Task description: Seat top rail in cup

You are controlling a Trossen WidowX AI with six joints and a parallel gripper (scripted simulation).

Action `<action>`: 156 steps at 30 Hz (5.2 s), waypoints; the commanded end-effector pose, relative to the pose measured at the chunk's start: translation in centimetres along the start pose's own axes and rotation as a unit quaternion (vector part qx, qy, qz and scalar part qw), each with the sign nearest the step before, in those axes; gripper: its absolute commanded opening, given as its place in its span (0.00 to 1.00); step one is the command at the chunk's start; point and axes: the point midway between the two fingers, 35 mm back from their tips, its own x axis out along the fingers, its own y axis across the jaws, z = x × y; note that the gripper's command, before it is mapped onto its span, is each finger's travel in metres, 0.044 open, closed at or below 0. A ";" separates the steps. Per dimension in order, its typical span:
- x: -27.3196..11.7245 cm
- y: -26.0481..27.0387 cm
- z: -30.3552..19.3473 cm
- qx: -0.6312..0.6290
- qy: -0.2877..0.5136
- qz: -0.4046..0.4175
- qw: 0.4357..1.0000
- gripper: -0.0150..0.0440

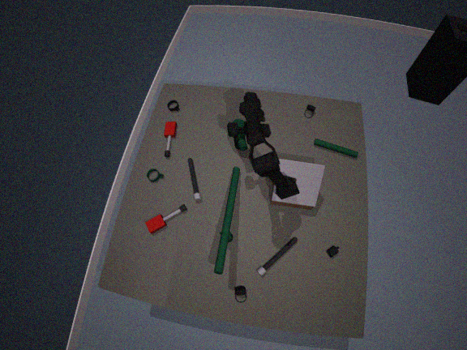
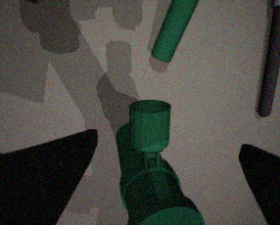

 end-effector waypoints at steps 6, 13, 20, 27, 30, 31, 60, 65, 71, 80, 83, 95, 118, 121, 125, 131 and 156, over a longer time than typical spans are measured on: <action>0.7 0.6 -0.4 -0.035 -0.003 0.007 0.999 1.00; 3.7 1.4 -0.4 -0.050 0.000 0.020 0.999 1.00; 4.5 1.4 -0.5 -0.050 0.001 0.020 0.999 1.00; 5.6 1.4 -0.6 -0.050 0.001 0.020 0.999 1.00; 6.1 1.4 -0.6 -0.050 0.001 0.020 0.999 1.00; 6.3 1.4 -0.6 -0.050 0.001 0.020 0.999 1.00; 10.8 1.6 -0.4 -0.051 -0.001 0.019 0.999 0.96; 10.8 1.6 -0.4 -0.051 -0.001 0.019 0.999 0.73; 10.8 1.6 -0.4 -0.051 -0.001 0.019 0.999 0.47; 10.9 1.3 -0.3 -0.034 0.003 0.018 0.999 0.25; 11.0 1.2 -0.3 -0.026 0.006 0.018 0.999 0.25; 11.2 0.3 -0.3 0.022 0.019 0.017 0.999 0.25; 11.7 -1.2 -0.5 0.101 0.041 0.016 0.994 0.25; 11.8 -1.4 -0.5 0.114 0.045 0.015 0.992 0.25; 11.8 -1.6 -0.6 0.124 0.048 0.015 0.991 0.25; 11.8 -1.7 -0.6 0.126 0.048 0.015 0.991 0.25; 11.8 -1.5 -0.5 0.117 0.045 0.016 0.992 0.52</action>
